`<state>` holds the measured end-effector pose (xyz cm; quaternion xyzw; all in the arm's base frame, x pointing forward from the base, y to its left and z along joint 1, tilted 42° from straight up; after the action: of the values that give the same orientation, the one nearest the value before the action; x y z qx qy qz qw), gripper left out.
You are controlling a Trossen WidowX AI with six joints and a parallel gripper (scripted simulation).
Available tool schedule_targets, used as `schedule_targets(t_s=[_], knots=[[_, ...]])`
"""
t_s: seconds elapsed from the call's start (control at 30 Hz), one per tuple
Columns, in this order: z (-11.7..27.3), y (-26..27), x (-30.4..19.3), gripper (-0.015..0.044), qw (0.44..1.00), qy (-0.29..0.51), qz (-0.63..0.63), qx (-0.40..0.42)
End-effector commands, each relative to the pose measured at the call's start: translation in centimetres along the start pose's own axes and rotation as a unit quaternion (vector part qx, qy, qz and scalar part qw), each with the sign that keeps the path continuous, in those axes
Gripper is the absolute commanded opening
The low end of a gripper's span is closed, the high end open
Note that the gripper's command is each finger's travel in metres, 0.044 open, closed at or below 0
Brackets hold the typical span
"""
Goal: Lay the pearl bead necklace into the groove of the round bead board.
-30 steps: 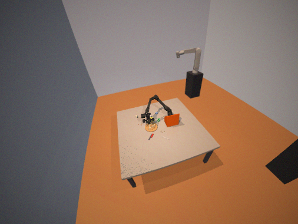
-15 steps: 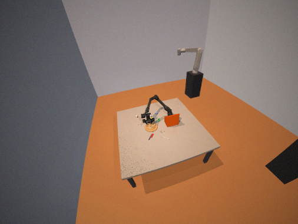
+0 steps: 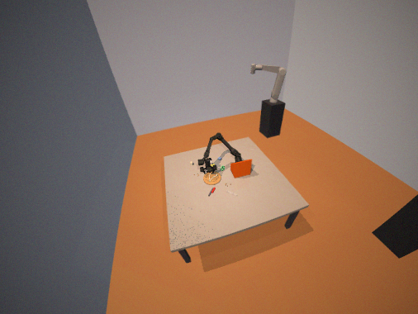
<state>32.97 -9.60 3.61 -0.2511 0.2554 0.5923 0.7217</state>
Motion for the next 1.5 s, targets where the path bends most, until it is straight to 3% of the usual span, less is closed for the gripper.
schedule_targets(t_s=[0.0, 0.43, 0.67, 0.83, 1.47], knots=[[0.1, 0.0, 0.0, 0.0440, 1.000, -0.001, -0.002, -0.001], [0.1, 0.0, 0.0, 0.0440, 1.000, -0.001, -0.002, -0.001], [3.2, 0.0, 1.1, 0.0256, 0.999, -0.002, -0.040, -0.001], [3.4, 0.0, 1.2, 0.0125, 0.999, -0.002, -0.041, -0.001], [1.0, -0.1, 1.2, 0.0120, 0.999, -0.001, -0.041, -0.001]])
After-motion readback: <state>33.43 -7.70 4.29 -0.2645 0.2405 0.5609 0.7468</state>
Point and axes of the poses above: the point midway between the two fingers, 35 mm back from their tips, its own z axis back along the fingers, its own y axis across the jaws, x = y × z, the point moved 9 cm from there along z, back along the fingers, and after that the axes turned 3 degrees about z, right-handed, at the moved point
